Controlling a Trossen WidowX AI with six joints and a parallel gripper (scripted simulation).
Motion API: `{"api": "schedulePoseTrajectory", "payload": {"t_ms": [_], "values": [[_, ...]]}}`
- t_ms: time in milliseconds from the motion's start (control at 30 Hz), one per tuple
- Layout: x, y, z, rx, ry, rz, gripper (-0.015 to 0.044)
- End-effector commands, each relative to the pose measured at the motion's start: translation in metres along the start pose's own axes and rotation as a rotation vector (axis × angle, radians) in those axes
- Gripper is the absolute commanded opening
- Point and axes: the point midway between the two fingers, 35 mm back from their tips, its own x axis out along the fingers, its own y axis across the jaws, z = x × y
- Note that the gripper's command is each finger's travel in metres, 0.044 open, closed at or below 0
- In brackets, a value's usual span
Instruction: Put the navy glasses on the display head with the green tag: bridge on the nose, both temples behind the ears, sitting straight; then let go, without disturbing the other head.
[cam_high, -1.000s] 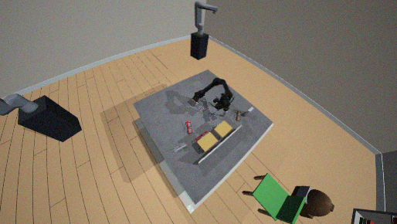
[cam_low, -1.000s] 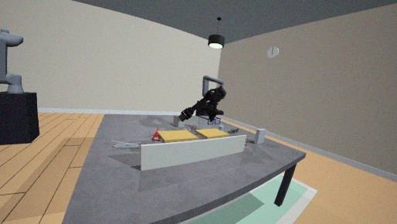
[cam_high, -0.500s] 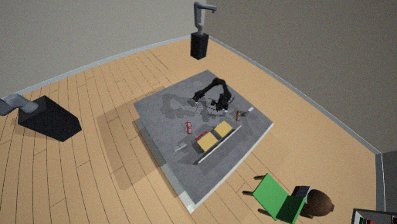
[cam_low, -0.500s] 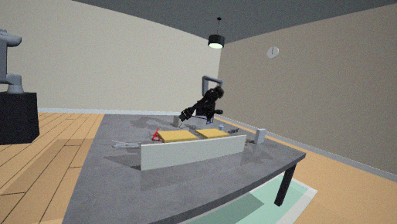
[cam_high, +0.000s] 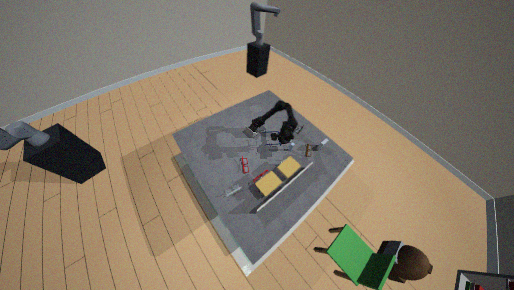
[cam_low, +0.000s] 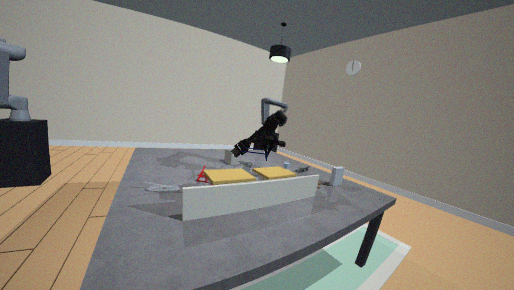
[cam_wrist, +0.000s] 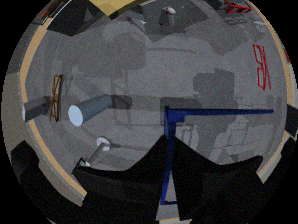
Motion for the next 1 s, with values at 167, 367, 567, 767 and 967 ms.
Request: {"api": "schedulePoseTrajectory", "payload": {"t_ms": [167,367,567,767,967], "values": [[-0.001,-0.014,0.003,-0.295,0.001,-0.004,0.0000],[-0.001,-0.021,0.004,-0.484,0.002,-0.005,0.0000],[-0.002,-0.029,0.005,-0.673,0.003,-0.005,0.0000],[-0.002,-0.036,0.005,-0.861,0.005,-0.005,0.0000],[-0.003,-0.043,0.005,-1.050,0.007,-0.004,0.0000]]}}
